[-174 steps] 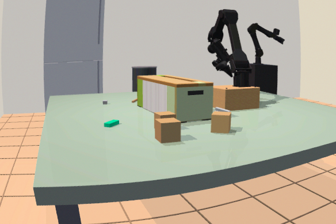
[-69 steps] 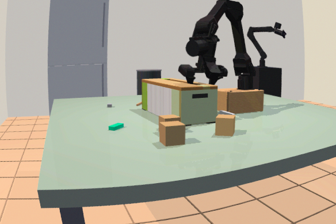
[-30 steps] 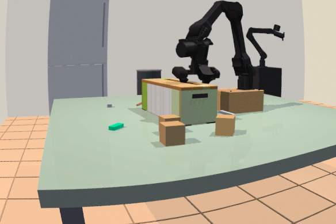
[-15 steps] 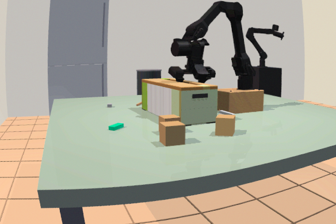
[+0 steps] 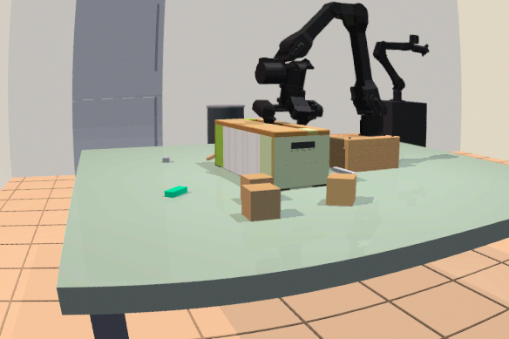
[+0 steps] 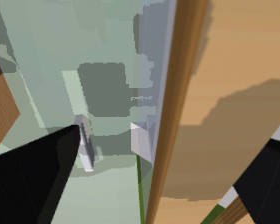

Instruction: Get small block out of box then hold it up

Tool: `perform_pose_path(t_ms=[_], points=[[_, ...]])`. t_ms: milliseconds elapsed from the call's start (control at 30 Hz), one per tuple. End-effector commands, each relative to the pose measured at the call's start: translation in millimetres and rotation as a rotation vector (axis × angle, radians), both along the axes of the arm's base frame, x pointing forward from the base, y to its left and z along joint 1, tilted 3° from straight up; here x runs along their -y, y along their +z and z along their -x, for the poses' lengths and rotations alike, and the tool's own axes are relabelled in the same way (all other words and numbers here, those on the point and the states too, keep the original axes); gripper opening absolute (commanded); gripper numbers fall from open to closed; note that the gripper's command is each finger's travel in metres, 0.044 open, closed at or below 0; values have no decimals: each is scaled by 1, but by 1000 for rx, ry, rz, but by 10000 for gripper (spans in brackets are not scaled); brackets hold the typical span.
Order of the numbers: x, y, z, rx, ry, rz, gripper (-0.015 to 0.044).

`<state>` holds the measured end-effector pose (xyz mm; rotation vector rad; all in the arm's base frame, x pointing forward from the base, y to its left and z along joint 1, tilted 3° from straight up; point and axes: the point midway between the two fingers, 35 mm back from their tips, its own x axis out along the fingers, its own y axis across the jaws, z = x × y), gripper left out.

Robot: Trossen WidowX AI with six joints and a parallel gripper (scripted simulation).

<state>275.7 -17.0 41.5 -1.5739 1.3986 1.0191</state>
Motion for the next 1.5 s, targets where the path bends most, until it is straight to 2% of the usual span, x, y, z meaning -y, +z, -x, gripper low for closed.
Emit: perform_pose_path(t_ms=[0,800,1033,1467], points=[[-8,-1,3,-3,2,2,400],[12,0,1,-3,2,4,400],[1,0,1,-3,2,3,400],[9,0,0,-3,2,4,400]])
